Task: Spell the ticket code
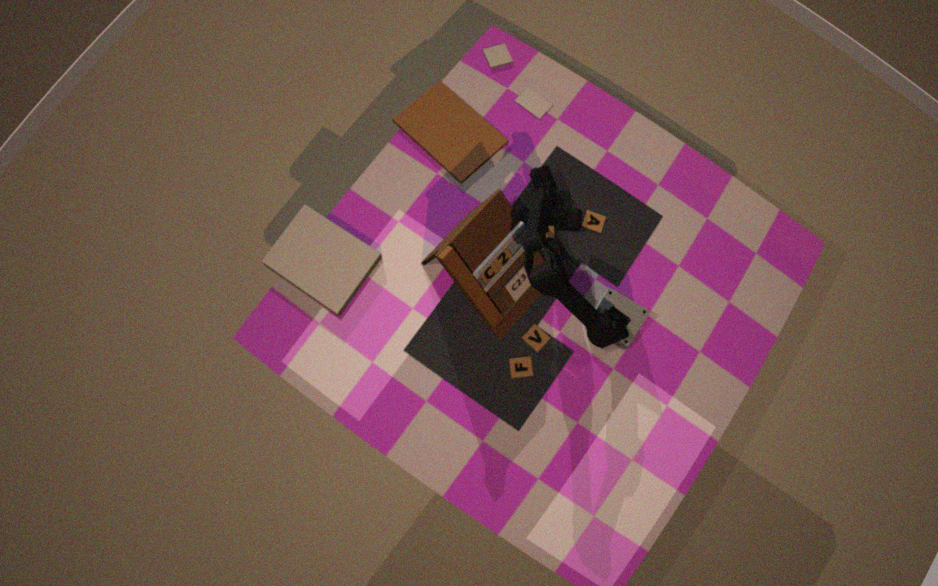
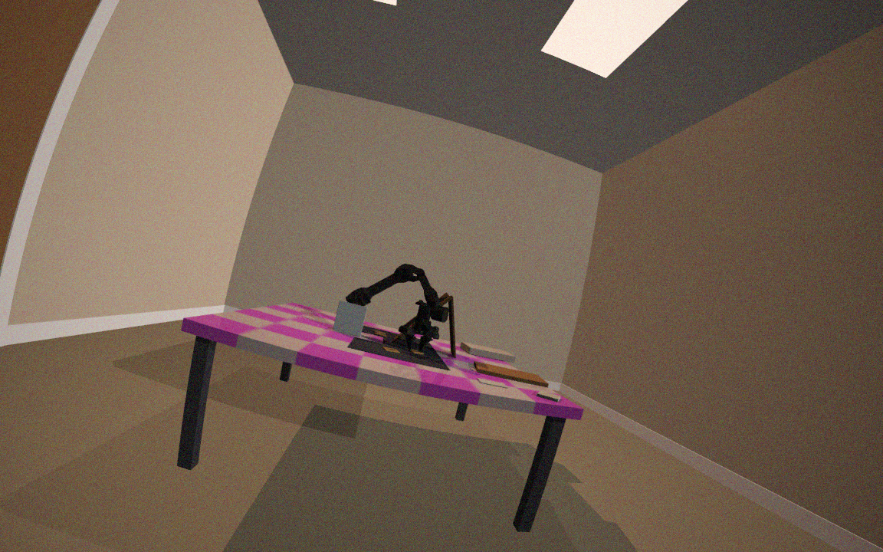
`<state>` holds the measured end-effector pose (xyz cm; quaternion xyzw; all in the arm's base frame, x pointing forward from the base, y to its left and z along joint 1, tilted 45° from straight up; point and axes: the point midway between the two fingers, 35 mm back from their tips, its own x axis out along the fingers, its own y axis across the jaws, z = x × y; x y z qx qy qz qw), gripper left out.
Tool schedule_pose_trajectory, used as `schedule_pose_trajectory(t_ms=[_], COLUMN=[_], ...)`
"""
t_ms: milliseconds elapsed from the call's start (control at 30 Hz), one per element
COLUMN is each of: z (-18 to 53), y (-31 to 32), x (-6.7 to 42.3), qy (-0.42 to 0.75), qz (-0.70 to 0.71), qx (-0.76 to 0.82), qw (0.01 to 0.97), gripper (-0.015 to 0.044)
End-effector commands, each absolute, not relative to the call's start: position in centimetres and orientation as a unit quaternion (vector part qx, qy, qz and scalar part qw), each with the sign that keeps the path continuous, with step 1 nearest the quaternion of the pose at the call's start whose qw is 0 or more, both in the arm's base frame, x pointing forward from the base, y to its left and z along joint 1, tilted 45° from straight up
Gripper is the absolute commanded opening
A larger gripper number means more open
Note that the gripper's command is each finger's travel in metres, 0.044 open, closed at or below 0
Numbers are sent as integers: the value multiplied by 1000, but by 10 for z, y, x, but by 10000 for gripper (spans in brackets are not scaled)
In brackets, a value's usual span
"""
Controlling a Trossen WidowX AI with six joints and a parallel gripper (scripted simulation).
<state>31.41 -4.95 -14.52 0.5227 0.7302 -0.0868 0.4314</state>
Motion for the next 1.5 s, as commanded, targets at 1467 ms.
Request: schedule_pose_trajectory(t_ms=[1467], z=[-123], y=[-68], x=[314], qy=[729], qz=[-87], qx=[525], qw=[430], gripper=[0])
